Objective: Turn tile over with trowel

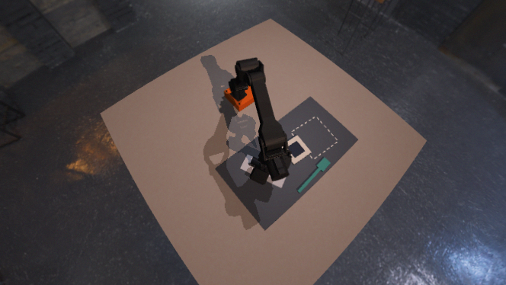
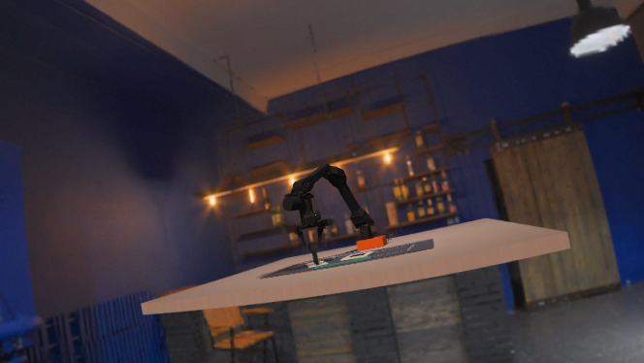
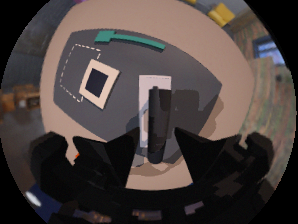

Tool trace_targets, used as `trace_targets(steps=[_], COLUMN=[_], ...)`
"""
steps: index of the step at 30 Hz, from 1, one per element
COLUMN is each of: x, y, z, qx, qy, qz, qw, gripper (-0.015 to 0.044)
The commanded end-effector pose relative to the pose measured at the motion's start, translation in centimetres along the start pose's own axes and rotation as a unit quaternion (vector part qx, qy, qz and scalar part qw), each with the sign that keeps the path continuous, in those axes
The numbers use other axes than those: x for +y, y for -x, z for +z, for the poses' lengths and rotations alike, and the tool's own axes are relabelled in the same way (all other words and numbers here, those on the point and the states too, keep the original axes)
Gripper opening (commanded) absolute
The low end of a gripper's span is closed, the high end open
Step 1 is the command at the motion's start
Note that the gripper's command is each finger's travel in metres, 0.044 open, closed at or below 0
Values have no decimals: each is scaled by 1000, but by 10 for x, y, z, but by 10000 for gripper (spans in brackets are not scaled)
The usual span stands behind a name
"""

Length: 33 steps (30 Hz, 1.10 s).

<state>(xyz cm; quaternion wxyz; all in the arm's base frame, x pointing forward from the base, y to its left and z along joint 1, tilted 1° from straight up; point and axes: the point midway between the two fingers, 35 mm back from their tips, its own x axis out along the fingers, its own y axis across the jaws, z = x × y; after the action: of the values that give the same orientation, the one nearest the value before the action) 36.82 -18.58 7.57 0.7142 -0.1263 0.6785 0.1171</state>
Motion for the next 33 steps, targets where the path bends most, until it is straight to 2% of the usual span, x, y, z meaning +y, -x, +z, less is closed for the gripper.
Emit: trace_targets(steps=[1, 3, 7, 12, 33], x=[2, 2, 2, 2, 2], y=[-10, -10, -10, -10, -10], z=[-2, -2, -2, -2, -2], qx=[6, 6, 6, 6, 6], qy=[-2, -2, -2, -2, 20], qz=[6, 6, 6, 6, 6], qw=[1000, 1000, 1000, 1000, 1000], gripper=[270, 270, 165, 132, 130])
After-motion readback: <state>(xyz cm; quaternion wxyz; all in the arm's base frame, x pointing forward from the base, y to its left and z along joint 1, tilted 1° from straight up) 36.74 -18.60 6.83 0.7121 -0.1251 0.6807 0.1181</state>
